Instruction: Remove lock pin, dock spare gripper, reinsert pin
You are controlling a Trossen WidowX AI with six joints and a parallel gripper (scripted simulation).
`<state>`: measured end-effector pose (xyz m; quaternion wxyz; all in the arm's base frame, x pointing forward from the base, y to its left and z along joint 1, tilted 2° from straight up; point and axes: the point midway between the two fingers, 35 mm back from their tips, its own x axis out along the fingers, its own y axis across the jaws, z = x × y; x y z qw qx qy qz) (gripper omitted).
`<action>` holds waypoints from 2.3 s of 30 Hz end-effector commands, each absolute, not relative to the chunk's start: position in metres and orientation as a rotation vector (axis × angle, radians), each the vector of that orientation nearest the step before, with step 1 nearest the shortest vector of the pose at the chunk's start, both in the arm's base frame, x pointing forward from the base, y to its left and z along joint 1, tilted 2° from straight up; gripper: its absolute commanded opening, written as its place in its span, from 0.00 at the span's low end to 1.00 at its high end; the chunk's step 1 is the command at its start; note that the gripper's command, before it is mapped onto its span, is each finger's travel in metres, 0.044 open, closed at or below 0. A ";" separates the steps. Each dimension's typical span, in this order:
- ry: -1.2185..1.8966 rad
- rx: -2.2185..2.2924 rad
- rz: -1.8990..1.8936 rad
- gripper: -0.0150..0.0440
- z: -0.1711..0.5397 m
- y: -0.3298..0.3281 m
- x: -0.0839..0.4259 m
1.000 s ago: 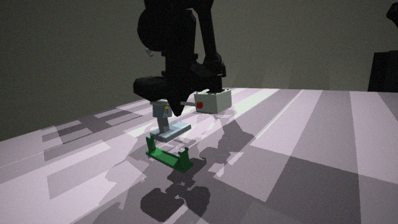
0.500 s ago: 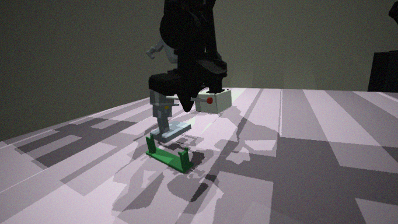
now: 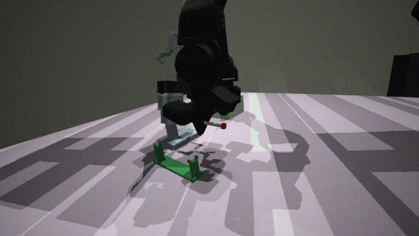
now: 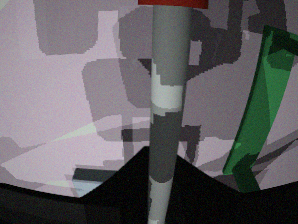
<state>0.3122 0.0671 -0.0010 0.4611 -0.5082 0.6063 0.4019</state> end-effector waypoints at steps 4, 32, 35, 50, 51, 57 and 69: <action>1.491 -1.244 0.990 0.25 0.001 0.062 0.312; 1.491 -1.243 0.990 0.25 0.000 0.044 0.309; 1.491 -1.242 0.991 0.25 0.000 0.042 0.309; 1.494 -1.240 0.996 0.25 0.000 0.033 0.308; 1.494 -1.240 0.996 0.25 0.000 0.032 0.308; 1.495 -1.239 0.998 0.25 0.000 0.029 0.307; 1.498 -1.237 1.002 0.25 0.000 0.022 0.306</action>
